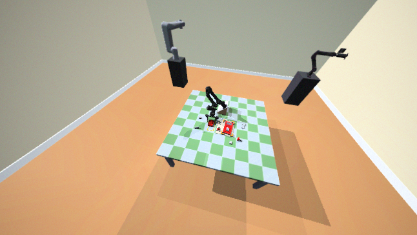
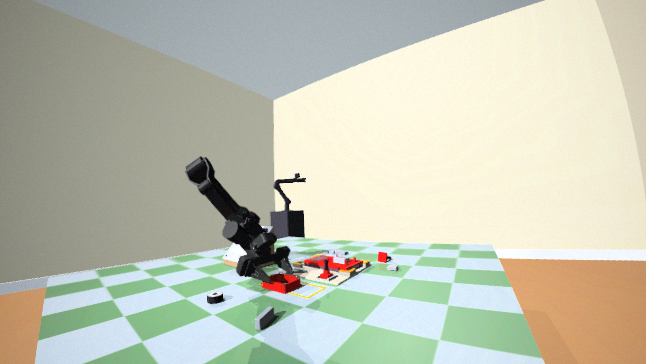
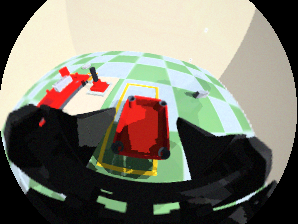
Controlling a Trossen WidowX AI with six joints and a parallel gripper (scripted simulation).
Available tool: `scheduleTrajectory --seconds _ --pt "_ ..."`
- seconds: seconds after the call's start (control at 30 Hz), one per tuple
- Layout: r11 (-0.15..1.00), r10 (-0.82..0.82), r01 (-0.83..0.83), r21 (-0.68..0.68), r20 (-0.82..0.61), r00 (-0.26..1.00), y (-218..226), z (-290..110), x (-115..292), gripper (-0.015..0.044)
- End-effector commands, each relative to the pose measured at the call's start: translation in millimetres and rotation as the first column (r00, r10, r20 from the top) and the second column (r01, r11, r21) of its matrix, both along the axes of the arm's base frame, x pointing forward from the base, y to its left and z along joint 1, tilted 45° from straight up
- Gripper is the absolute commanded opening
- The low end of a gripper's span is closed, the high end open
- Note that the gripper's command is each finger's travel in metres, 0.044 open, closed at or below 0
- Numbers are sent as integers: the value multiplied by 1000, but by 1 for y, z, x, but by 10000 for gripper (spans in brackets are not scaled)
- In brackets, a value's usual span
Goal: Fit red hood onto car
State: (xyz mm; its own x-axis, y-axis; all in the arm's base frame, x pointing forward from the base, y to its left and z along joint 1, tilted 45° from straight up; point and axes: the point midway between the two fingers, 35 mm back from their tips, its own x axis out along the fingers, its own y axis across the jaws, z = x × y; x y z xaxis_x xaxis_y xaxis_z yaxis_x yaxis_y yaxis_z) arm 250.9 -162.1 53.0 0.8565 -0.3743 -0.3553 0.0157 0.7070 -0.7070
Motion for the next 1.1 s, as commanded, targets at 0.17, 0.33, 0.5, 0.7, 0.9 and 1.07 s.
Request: scheduleTrajectory --seconds 0.17,0.33,0.5,0.7,0.9,1.07 --pt "1000 6 -6 1 -3 1000 -2 -4 0 440" --pt "1000 6 -6 1 -3 1000 -4 -6 0 440" --pt "1000 6 -6 1 -3 1000 -6 -8 0 440" --pt "1000 6 -6 1 -3 1000 -8 -10 0 440" --pt "1000 6 -6 1 -3 1000 -10 -12 -1 440" --pt "1000 0 0 4 -5 1000 -9 -12 -2 361"
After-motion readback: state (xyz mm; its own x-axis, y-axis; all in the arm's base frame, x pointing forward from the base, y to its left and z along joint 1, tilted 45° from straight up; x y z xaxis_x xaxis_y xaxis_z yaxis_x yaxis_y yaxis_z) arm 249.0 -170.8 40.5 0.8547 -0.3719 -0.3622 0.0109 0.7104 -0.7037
